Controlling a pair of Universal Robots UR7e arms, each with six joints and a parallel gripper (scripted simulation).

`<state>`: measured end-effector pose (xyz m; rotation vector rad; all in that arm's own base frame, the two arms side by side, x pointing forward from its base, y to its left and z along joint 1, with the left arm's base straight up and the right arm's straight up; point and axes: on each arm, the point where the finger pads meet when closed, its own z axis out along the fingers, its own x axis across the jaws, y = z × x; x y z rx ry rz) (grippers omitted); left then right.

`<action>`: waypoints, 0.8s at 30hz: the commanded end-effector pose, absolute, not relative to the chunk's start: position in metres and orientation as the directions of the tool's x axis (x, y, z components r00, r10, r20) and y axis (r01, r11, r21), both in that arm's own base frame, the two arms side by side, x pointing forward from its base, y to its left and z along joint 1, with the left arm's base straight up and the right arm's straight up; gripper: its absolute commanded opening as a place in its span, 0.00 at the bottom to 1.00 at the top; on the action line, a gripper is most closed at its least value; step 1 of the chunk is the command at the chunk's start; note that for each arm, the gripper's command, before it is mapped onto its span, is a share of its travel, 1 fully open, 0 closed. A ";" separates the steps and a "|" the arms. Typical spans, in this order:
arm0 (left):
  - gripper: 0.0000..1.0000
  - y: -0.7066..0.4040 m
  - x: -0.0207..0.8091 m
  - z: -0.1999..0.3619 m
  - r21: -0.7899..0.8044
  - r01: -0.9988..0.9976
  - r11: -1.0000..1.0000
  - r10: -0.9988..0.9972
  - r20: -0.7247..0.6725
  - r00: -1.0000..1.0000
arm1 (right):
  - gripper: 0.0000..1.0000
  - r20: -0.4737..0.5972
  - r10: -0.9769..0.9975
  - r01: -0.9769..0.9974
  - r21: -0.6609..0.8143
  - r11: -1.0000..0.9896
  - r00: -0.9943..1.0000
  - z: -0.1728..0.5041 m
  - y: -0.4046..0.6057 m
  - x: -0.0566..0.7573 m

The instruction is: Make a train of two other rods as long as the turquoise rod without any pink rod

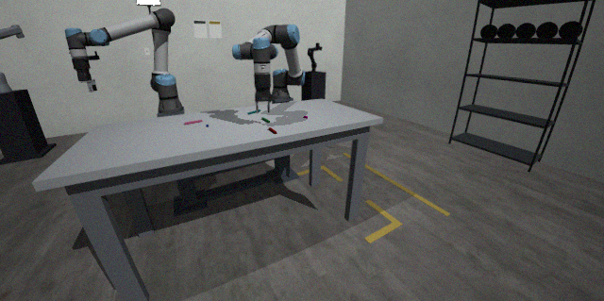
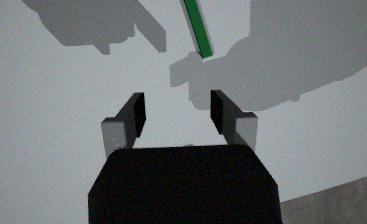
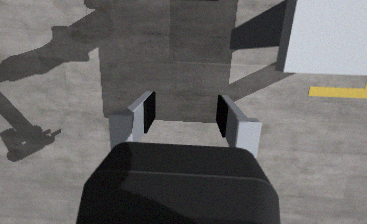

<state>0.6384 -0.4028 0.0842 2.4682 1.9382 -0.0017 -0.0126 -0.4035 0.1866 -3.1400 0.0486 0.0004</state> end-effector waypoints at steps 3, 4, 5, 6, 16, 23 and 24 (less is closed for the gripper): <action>1.00 -0.407 0.653 0.086 0.002 1.000 0.011 1.000 -0.002 -0.011 | 1.00 0.000 -0.031 -0.031 0.000 -1.000 1.000 0.187 -0.404 -0.012; 1.00 -0.407 0.656 0.086 0.002 0.998 0.059 0.998 -0.002 -0.059 | 1.00 0.000 -0.031 -0.031 0.000 -1.000 1.000 0.187 -0.404 -0.012; 1.00 -0.408 0.659 0.086 0.002 0.994 0.107 0.994 -0.002 -0.107 | 1.00 0.000 -0.031 -0.031 0.000 -1.000 1.000 0.187 -0.404 -0.012; 1.00 -0.408 0.662 0.086 0.002 0.988 0.155 0.988 -0.002 -0.155 | 1.00 0.000 -0.031 -0.031 0.000 -1.000 1.000 0.187 -0.404 -0.012; 1.00 -0.410 0.689 0.085 0.001 0.864 0.503 0.864 -0.003 -0.503 | 1.00 0.000 -0.031 -0.031 0.000 -1.000 1.000 0.187 -0.404 -0.012; 1.00 -0.409 0.711 0.085 0.000 0.680 0.733 0.680 -0.003 -0.733 | 1.00 0.000 -0.031 -0.031 0.000 -1.000 1.000 0.187 -0.404 -0.012; 1.00 -0.408 0.714 0.085 0.000 0.651 0.759 0.651 -0.003 -0.759 | 1.00 0.000 -0.031 -0.031 0.000 -1.000 1.000 0.187 -0.404 -0.012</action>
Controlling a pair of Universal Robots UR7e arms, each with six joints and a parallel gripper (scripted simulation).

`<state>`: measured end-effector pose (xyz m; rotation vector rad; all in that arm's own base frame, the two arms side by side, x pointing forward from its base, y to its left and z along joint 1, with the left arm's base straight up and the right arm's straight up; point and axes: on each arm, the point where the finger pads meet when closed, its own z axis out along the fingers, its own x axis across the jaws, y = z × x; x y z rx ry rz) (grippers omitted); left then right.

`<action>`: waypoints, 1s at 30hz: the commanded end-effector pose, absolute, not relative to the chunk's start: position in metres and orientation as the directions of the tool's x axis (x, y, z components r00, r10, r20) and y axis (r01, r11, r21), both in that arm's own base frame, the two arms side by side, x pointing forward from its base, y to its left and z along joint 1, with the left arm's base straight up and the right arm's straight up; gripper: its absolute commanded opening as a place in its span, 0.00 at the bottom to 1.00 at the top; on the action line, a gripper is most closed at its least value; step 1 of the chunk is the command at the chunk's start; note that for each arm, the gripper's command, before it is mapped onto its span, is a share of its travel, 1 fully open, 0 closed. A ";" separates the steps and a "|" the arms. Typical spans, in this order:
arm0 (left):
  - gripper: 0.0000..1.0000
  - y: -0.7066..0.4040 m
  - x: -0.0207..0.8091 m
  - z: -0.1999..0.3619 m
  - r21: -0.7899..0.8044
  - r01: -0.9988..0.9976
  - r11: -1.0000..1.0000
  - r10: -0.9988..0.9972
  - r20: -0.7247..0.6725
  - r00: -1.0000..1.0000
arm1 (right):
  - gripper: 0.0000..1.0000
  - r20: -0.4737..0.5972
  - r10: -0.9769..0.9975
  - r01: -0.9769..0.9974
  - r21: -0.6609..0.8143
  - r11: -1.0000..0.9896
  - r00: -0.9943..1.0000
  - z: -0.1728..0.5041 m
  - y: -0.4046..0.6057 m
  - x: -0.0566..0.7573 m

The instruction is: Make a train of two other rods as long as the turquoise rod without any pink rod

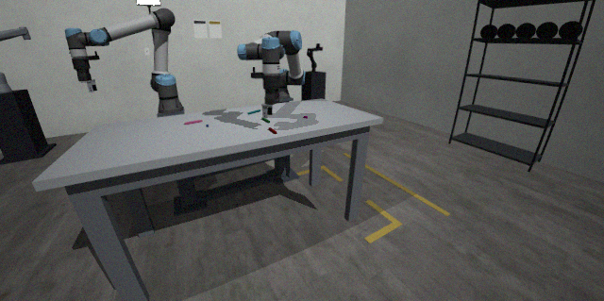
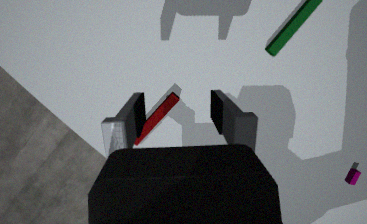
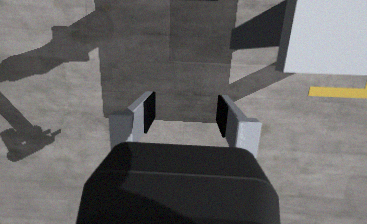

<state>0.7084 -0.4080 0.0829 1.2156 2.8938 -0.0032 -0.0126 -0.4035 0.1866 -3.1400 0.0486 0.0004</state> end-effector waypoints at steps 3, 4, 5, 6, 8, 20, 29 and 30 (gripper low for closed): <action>1.00 -0.408 0.717 0.084 0.000 0.622 0.783 0.622 -0.003 -0.783 | 1.00 0.000 -0.031 -0.031 0.000 -1.000 1.000 0.187 -0.404 -0.012; 1.00 -0.408 0.720 0.084 0.000 0.593 0.805 0.593 -0.003 -0.805 | 1.00 0.000 -0.031 -0.031 0.000 -1.000 1.000 0.187 -0.404 -0.012; 1.00 -0.407 0.723 0.084 0.000 0.563 0.826 0.563 -0.003 -0.826 | 1.00 0.000 -0.031 -0.031 0.000 -1.000 1.000 0.187 -0.404 -0.012; 1.00 -0.407 0.726 0.084 0.000 0.534 0.845 0.534 -0.003 -0.845 | 1.00 0.000 -0.031 -0.031 0.000 -1.000 1.000 0.187 -0.404 -0.012; 1.00 -0.406 0.731 0.084 0.000 0.476 0.879 0.476 -0.003 -0.879 | 1.00 0.000 -0.031 -0.031 0.000 -1.000 1.000 0.187 -0.404 -0.012; 1.00 -0.401 0.752 0.083 -0.001 0.229 0.973 0.229 -0.003 -0.973 | 1.00 0.000 -0.031 -0.031 0.000 -1.000 1.000 0.187 -0.404 -0.012; 1.00 -0.397 0.763 0.082 -0.001 0.095 0.995 0.095 -0.003 -0.995 | 1.00 0.000 -0.031 -0.031 0.000 -1.000 1.000 0.187 -0.404 -0.012; 1.00 -0.397 0.764 0.082 -0.001 0.085 0.996 0.085 -0.003 -0.996 | 1.00 0.000 -0.031 -0.031 0.000 -1.000 1.000 0.187 -0.404 -0.012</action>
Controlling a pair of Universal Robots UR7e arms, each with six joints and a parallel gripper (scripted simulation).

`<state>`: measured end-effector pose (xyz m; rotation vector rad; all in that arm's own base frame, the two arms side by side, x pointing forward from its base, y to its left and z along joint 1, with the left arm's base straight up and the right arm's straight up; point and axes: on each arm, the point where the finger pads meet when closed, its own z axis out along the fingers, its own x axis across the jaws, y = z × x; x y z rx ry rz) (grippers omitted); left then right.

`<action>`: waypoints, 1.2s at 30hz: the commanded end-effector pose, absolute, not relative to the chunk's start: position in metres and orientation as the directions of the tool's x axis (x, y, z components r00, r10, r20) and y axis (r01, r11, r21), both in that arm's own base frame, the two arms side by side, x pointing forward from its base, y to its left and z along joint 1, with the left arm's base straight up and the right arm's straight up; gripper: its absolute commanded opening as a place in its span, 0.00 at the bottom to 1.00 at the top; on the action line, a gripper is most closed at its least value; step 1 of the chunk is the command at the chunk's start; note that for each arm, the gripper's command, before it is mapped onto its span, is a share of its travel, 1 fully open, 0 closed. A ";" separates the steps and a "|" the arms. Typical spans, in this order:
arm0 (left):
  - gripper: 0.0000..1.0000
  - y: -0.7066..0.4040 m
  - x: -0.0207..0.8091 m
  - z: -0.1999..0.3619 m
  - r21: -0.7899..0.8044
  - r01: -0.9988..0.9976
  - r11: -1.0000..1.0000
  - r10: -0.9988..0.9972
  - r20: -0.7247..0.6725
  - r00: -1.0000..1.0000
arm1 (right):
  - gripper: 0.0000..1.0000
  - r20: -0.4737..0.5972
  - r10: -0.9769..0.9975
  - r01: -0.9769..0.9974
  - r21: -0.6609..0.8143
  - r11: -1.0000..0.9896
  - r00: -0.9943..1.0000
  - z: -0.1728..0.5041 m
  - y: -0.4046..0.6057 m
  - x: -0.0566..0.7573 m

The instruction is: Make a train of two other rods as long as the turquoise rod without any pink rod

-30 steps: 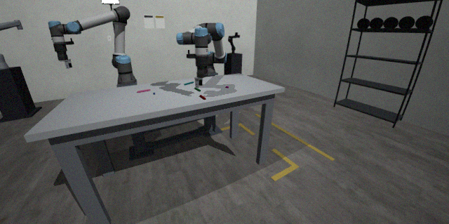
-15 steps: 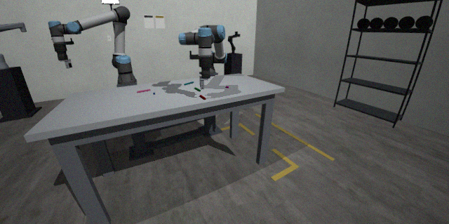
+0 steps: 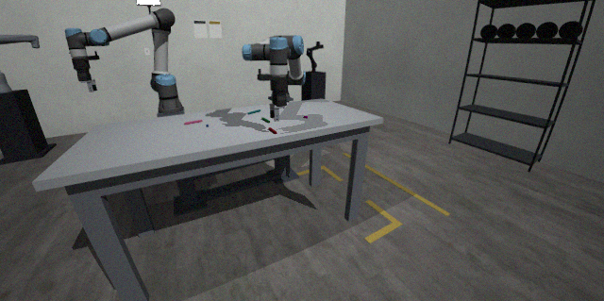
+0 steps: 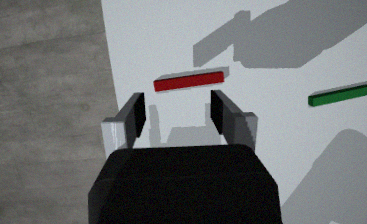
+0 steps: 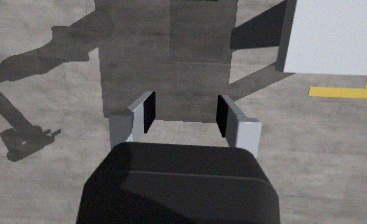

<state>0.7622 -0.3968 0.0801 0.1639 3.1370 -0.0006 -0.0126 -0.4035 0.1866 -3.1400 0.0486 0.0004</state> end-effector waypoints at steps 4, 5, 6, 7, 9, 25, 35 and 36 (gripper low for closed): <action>1.00 -0.396 0.766 0.082 -0.002 0.057 0.998 0.057 -0.003 -0.998 | 1.00 0.000 -0.031 -0.031 0.000 -1.000 1.000 0.187 -0.404 -0.012; 1.00 -0.396 0.766 0.082 -0.002 0.057 0.998 0.057 -0.003 -0.998 | 1.00 0.000 -0.031 -0.031 0.000 -1.000 1.000 0.187 -0.404 -0.012; 1.00 -0.396 0.766 0.082 -0.002 0.057 0.998 0.057 -0.003 -0.998 | 1.00 0.000 -0.031 -0.031 0.000 -1.000 1.000 0.187 -0.404 -0.012; 1.00 -0.396 0.767 0.082 -0.002 0.053 0.999 0.053 -0.003 -0.999 | 1.00 0.000 -0.031 -0.031 0.000 -1.000 1.000 0.187 -0.404 -0.012; 1.00 -0.395 0.767 0.082 -0.002 0.045 0.999 0.045 -0.003 -0.999 | 1.00 0.000 -0.031 -0.031 0.000 -1.000 1.000 0.187 -0.404 -0.012; 1.00 -0.395 0.768 0.082 -0.002 0.037 0.999 0.037 -0.003 -0.999 | 1.00 0.000 -0.031 -0.031 0.000 -1.000 1.000 0.187 -0.404 -0.012; 1.00 -0.395 0.768 0.082 -0.002 0.037 0.999 0.037 -0.003 -0.999 | 1.00 0.000 -0.031 -0.031 0.000 -1.000 1.000 0.187 -0.404 -0.012; 1.00 -0.395 0.768 0.082 -0.002 0.037 0.999 0.037 -0.003 -0.999 | 1.00 0.000 -0.031 -0.031 0.000 -1.000 1.000 0.187 -0.404 -0.012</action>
